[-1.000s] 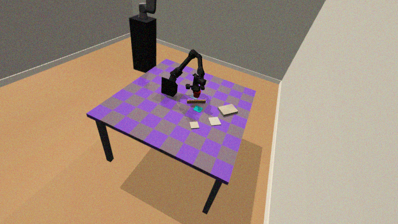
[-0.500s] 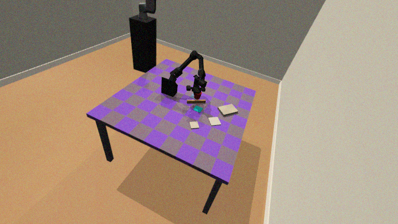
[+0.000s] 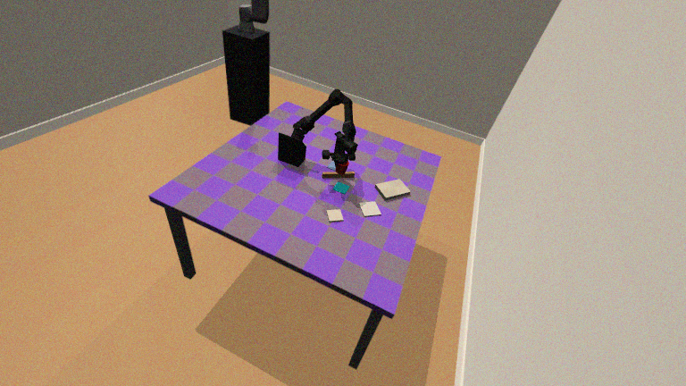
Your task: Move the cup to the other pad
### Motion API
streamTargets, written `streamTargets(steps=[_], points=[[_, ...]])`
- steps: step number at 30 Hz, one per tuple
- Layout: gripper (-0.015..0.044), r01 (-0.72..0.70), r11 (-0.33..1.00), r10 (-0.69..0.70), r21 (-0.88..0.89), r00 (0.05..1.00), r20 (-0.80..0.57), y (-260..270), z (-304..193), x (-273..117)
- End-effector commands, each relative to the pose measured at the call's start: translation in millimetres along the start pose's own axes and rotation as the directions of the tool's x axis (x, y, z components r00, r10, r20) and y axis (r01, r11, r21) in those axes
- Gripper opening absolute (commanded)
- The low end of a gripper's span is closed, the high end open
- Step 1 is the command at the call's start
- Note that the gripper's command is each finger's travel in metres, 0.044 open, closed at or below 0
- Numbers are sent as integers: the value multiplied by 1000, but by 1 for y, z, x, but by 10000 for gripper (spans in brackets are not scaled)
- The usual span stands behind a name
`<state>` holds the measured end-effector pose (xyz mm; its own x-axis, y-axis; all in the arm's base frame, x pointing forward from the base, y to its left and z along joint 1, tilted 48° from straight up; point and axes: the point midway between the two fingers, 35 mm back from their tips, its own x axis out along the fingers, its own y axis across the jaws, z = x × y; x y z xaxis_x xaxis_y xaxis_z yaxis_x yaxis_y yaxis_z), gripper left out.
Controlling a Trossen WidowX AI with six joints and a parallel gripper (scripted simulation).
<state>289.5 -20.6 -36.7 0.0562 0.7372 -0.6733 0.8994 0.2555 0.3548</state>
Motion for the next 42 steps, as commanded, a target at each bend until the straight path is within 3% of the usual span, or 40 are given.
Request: streamTargets(steps=[1,42], points=[[0,3,1000,-3,0,1000,-1,0,8,0],[0,3,1000,-3,-2,1000,2,4,73,3]])
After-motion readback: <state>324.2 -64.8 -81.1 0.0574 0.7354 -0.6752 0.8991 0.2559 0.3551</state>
